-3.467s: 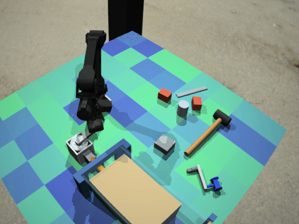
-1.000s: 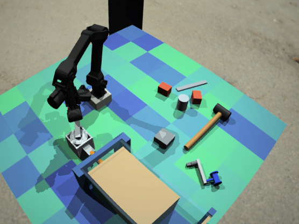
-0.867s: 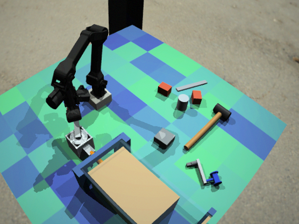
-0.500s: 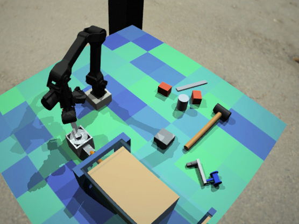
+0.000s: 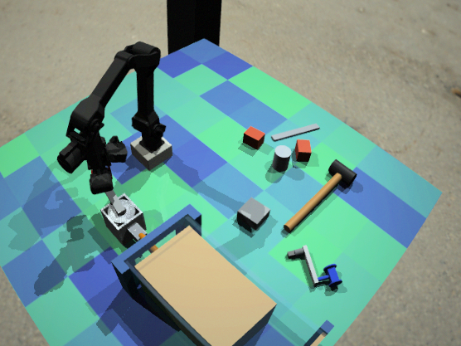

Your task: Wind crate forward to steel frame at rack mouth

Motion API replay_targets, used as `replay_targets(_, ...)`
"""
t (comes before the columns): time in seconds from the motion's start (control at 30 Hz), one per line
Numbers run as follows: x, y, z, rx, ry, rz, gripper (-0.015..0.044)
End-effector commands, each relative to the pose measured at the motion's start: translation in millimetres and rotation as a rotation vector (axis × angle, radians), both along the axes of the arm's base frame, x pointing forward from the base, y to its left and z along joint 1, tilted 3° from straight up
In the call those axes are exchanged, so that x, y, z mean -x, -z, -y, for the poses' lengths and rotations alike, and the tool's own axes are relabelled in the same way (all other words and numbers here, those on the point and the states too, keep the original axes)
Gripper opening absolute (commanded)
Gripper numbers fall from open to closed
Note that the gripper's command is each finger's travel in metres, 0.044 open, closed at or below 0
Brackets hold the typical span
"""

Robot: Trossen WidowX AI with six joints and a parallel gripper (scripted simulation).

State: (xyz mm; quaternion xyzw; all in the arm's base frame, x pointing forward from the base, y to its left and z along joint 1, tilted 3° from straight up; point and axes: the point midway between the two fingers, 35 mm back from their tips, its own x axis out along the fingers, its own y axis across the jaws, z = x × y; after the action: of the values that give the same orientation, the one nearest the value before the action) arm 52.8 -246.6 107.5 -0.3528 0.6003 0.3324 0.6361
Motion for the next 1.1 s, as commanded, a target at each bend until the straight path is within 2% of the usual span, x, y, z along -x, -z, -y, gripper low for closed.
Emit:
replay_targets(0.0, 2, -2, 20, 0.04, 0.006, -0.007, 0.0)
replay_targets(1.07, -9, -6, 67, 0.044, 0.006, -0.006, 0.0)
